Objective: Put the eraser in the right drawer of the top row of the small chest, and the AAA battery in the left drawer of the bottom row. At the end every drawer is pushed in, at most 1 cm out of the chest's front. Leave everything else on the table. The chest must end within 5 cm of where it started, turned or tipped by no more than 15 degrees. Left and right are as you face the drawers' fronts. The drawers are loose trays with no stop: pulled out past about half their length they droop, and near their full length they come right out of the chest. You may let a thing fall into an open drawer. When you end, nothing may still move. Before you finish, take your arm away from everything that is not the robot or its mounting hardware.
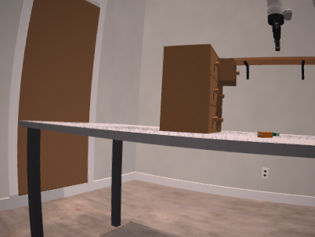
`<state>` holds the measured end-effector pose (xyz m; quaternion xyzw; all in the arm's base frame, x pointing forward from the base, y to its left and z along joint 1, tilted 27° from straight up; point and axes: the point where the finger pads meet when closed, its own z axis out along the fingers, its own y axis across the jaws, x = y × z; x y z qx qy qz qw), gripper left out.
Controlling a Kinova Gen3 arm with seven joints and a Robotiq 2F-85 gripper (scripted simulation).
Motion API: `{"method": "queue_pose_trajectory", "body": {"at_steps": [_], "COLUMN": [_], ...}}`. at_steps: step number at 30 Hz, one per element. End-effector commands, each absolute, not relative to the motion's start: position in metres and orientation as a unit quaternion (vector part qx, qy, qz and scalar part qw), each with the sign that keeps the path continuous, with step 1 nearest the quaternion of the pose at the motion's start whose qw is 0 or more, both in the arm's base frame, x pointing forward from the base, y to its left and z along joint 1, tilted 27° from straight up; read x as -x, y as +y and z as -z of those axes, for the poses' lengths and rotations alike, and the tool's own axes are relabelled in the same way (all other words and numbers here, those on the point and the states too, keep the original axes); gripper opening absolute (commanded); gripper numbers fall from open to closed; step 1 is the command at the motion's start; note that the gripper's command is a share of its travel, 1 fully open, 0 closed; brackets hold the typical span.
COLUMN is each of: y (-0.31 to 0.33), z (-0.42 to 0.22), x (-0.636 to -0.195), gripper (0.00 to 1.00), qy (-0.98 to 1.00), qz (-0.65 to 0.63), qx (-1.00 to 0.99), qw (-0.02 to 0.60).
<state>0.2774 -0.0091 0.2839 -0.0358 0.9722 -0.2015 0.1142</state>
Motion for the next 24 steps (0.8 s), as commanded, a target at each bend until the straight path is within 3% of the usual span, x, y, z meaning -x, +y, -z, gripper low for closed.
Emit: {"method": "queue_pose_trajectory", "body": {"at_steps": [1,24], "y": [-0.008,-0.004], "z": [-0.279,-0.238], "x": [-0.282,-0.320], "gripper": [0.33,0.33], "qy": [0.972,0.964], "qz": [0.200,0.178], "qx": [0.025,-0.128], "qw": [0.118,0.152]}}
